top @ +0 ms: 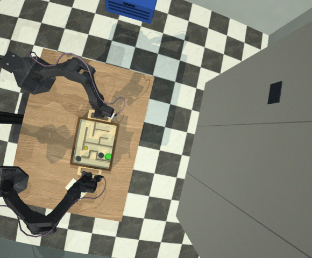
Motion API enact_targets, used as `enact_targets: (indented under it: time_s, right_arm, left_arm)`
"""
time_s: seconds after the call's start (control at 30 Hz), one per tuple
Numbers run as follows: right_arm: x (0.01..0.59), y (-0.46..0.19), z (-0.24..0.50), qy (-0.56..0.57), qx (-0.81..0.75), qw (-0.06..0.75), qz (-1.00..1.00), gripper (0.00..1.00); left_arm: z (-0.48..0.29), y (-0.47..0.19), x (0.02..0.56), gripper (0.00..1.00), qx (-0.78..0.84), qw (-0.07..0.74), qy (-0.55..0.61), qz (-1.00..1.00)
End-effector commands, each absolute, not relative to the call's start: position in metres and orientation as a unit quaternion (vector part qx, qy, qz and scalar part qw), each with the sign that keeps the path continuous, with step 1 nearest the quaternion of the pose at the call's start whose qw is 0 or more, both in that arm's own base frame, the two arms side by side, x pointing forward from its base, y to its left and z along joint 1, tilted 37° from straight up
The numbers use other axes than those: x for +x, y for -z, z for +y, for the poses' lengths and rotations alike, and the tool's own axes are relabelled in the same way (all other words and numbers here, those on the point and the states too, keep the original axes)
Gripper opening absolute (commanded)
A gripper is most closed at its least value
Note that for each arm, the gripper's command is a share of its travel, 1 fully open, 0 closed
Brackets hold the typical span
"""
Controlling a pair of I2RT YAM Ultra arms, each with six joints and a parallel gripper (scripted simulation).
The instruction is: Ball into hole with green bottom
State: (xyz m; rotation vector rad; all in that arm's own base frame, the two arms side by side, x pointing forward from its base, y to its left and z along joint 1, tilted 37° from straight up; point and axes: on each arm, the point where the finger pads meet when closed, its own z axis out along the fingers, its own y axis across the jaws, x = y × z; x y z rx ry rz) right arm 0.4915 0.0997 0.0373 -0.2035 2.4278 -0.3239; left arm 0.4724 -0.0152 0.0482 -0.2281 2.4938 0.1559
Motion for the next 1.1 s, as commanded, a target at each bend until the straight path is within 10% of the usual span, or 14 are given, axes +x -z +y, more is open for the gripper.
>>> enact_targets:
  time_s: [0.0, 1.07]
  right_arm:
    - [0.512, -0.078, 0.056, 0.17, -0.032, 0.368, 0.913, 0.0]
    - [0.491, -0.077, 0.065, 0.191, -0.026, 0.355, 0.915, 0.0]
  left_arm:
    - [0.033, -0.034, 0.464, 0.0, -0.116, 0.283, -0.132, 0.943]
    - [0.041, -0.028, 0.462, 0.0, -0.111, 0.28, -0.114, 0.947]
